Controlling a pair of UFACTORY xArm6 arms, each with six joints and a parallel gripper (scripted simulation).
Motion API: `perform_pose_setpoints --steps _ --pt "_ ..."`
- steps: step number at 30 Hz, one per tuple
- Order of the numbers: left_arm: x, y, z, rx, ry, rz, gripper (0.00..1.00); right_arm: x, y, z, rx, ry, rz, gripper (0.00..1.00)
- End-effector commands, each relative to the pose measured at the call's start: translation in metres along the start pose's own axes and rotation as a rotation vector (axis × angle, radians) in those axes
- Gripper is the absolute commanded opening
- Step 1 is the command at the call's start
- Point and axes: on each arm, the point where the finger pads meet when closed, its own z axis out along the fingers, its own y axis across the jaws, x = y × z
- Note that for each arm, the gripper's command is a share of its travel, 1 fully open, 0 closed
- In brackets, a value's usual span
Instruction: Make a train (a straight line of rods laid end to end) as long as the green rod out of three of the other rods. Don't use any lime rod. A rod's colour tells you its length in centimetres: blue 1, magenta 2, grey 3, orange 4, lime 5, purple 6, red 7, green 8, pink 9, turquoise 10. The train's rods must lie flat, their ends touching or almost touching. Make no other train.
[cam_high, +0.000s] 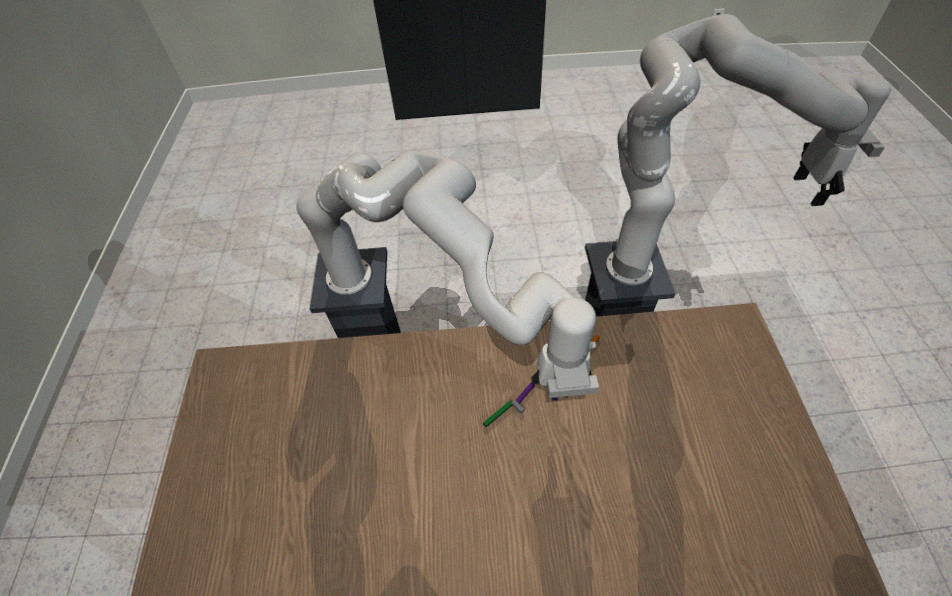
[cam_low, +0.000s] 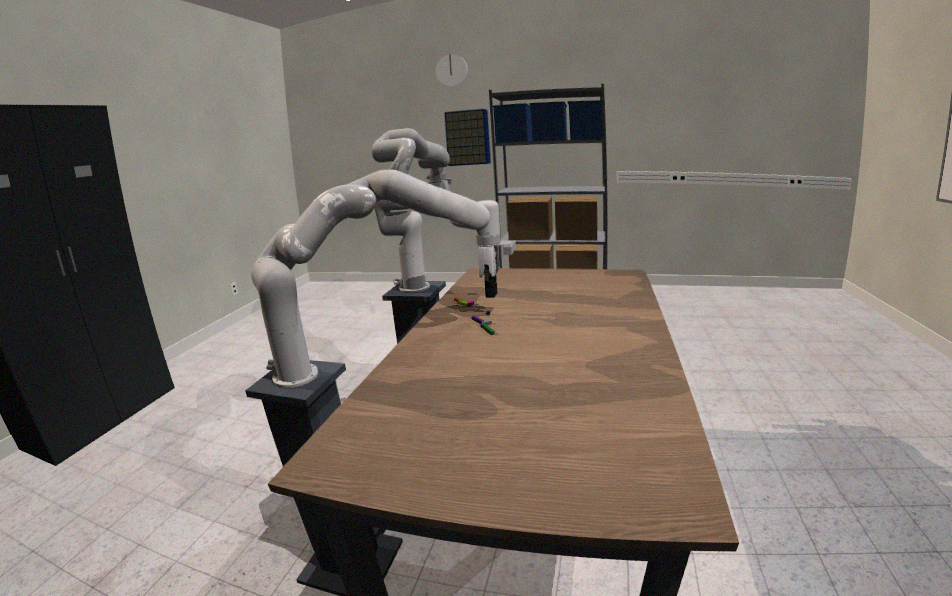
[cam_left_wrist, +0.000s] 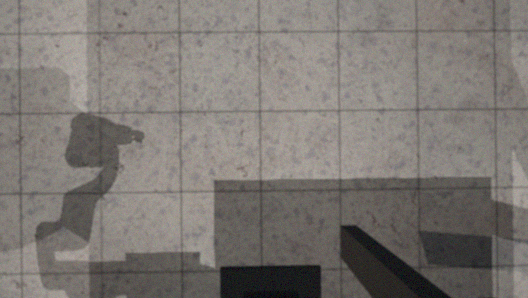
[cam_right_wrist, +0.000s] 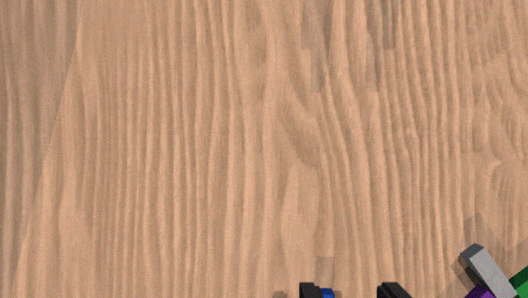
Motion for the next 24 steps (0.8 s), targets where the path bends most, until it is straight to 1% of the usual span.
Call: perform_pose_setpoints --steps 1,6,12,13,24 --pt "0.001 0.0 -0.002 0.0 0.004 0.0 1.0 0.001 -0.001 -0.021 0.005 0.004 0.0 0.26" --pt "0.001 0.0 -0.002 0.0 0.004 0.0 1.0 0.001 -0.001 -0.033 0.005 0.004 0.0 0.26" --pt "0.001 0.0 -0.002 0.0 0.004 0.0 1.0 0.001 -0.001 -0.034 0.005 0.004 0.0 0.26" --pt "0.001 0.0 -0.002 0.0 0.004 0.0 1.0 0.001 -0.001 -0.034 0.005 0.004 0.0 1.0" --pt "0.001 0.0 -0.002 0.0 0.004 0.0 1.0 0.001 -0.001 -0.034 0.005 0.004 0.0 1.0"
